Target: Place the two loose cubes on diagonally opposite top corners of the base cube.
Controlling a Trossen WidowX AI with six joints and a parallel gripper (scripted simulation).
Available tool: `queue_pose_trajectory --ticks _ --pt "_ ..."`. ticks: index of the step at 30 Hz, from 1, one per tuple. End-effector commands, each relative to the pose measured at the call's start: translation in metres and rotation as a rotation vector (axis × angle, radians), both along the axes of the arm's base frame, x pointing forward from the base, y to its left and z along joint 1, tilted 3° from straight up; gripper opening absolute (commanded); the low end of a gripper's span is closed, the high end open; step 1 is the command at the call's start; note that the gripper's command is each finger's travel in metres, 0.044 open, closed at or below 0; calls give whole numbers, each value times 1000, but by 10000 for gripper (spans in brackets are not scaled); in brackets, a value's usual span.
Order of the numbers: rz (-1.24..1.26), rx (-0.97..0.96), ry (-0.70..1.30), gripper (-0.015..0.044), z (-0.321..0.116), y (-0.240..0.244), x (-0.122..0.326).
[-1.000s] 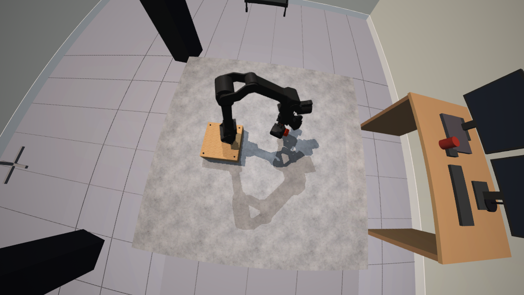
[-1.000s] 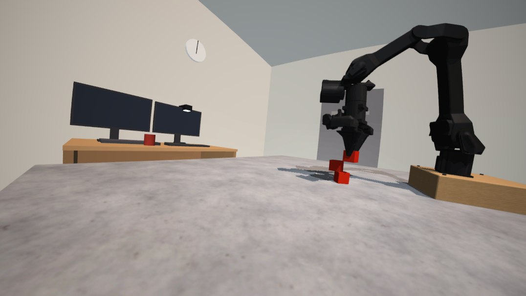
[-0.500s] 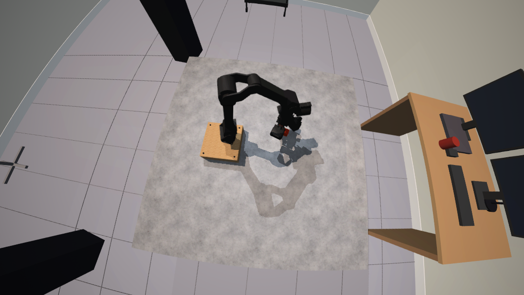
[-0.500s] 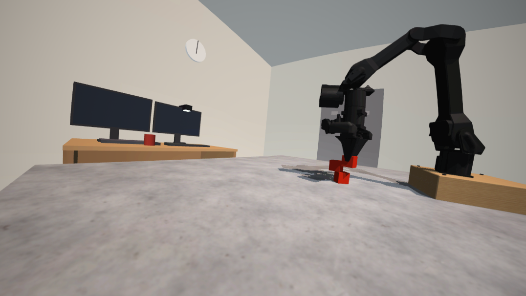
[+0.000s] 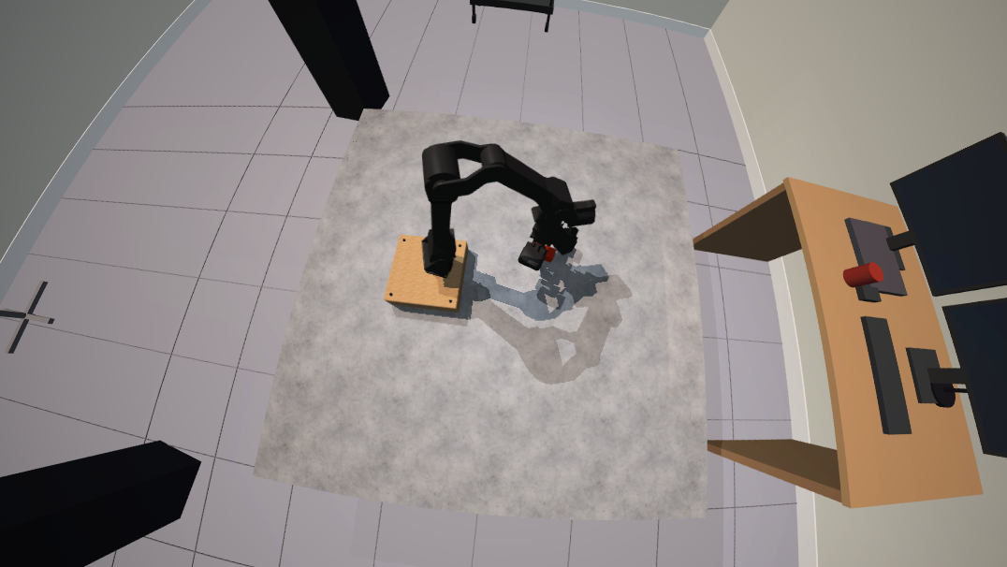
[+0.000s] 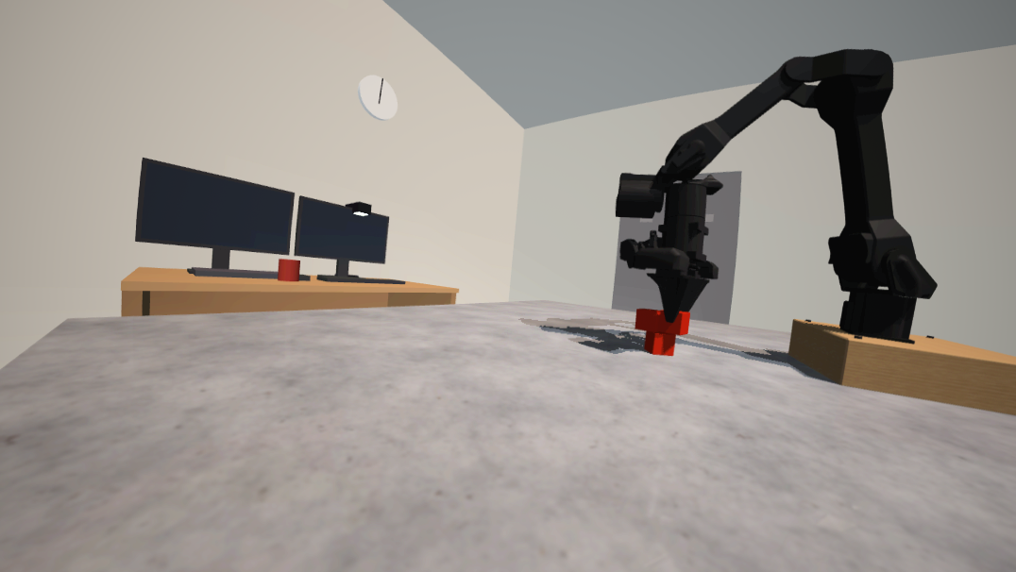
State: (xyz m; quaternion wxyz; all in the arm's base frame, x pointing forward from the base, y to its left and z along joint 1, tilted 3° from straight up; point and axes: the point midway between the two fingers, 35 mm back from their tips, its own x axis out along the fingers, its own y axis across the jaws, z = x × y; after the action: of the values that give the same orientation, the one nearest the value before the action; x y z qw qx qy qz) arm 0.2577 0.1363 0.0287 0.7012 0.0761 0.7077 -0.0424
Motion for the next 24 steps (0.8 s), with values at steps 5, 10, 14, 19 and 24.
queue_pose_trajectory --ticks 5,10,14,19,24 --pt "-4 3 0 105 -2 1 0" --pt "-4 3 0 105 -2 1 0" --pt "-4 3 0 131 -2 1 0" --pt "-4 3 0 205 -2 1 0" --pt "-1 1 0 205 4 0 0"
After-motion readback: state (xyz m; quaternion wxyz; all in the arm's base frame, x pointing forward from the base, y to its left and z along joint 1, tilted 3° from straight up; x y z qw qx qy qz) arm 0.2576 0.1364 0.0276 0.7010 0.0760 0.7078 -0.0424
